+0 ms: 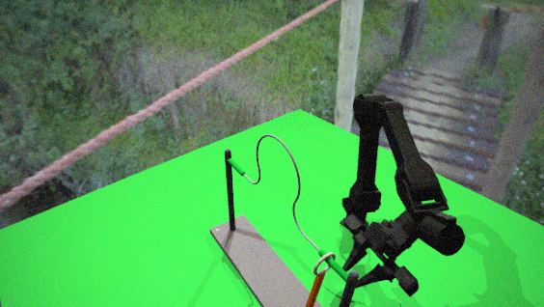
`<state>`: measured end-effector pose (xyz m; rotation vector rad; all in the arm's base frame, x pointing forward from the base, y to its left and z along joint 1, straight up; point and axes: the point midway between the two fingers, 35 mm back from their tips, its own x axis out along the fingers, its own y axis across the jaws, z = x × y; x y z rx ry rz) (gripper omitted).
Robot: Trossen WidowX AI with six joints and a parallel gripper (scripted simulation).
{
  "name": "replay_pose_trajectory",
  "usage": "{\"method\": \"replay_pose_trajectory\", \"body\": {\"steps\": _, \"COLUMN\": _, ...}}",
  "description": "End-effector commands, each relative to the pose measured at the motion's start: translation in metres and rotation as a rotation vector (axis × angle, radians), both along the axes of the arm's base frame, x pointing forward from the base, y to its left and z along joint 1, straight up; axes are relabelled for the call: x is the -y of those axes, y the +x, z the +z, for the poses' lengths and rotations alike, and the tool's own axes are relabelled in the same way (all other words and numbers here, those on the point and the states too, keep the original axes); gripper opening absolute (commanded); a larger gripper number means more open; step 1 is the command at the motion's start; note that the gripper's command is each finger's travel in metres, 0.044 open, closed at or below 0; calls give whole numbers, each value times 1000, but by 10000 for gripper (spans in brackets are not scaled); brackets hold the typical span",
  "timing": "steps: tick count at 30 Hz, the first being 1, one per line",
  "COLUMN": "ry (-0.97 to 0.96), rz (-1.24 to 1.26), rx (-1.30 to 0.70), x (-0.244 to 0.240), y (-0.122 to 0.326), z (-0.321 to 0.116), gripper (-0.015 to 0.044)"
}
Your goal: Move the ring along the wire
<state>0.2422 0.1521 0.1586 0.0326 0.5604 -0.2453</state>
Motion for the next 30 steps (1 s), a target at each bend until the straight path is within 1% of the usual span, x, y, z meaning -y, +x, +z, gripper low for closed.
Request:
{"method": "replay_pose_trajectory", "body": {"steps": 1, "ry": 8, "rz": -3, "rx": 8, "x": -1, "y": 1, "z": 3, "gripper": 160}}
{"method": "replay_pose_trajectory", "body": {"steps": 18, "ry": 8, "rz": -3, "rx": 8, "x": -1, "y": 1, "z": 3, "gripper": 160}}
{"method": "replay_pose_trajectory", "body": {"steps": 20, "ry": 4, "rz": -1, "rx": -1, "x": -3, "y": -7, "z": 5, "gripper": 212}}
{"method": "replay_pose_trajectory", "body": {"steps": 24, "ry": 2, "rz": 0, "rx": 3, "x": -10, "y": -39, "z": 27, "gripper": 318}}
{"method": "replay_pose_trajectory", "body": {"steps": 28, "ry": 2, "rz": 1, "rx": 4, "x": -10, "y": -41, "z": 28, "gripper": 423}}
{"method": "replay_pose_trajectory", "body": {"steps": 29, "ry": 2, "rz": 1, "rx": 4, "x": -10, "y": -41, "z": 28, "gripper": 440}}
{"method": "replay_pose_trajectory", "body": {"steps": 30, "ry": 2, "rz": 1, "rx": 4, "x": -10, "y": -41, "z": 28, "gripper": 440}}
